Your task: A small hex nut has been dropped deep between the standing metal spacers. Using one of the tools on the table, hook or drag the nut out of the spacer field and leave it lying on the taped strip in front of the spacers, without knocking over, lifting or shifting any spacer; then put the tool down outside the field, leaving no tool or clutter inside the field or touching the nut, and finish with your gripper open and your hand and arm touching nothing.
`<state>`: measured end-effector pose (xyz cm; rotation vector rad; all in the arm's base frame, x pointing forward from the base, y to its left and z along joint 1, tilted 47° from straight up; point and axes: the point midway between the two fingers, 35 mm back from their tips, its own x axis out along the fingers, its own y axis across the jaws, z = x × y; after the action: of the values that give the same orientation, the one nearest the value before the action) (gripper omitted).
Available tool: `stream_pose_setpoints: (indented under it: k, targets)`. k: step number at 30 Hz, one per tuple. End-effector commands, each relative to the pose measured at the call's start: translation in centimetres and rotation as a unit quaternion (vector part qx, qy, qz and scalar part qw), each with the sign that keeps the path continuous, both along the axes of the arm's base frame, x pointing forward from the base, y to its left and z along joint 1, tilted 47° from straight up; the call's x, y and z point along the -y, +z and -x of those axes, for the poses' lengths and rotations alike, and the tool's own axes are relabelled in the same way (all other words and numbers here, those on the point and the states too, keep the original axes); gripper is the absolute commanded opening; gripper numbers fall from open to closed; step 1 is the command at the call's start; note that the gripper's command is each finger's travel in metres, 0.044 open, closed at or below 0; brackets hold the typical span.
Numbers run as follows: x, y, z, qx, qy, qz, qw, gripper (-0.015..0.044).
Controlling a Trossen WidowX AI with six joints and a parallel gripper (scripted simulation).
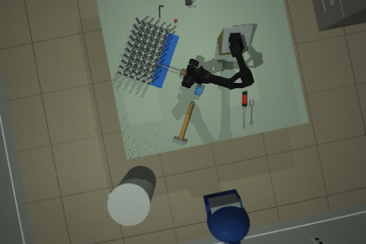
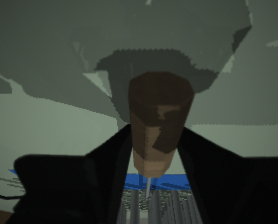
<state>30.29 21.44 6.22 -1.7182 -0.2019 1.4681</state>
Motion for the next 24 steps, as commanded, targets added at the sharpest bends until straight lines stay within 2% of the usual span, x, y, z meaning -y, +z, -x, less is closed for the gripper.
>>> stream_pose_setpoints:
  k: [1, 24]
  targets:
    - [0.02, 0.06, 0.43, -0.001, -0.002, 0.001, 1.000, 0.0000]
    - [0.25, 0.75, 1.06, -0.001, -0.002, 0.001, 1.000, 0.0000]
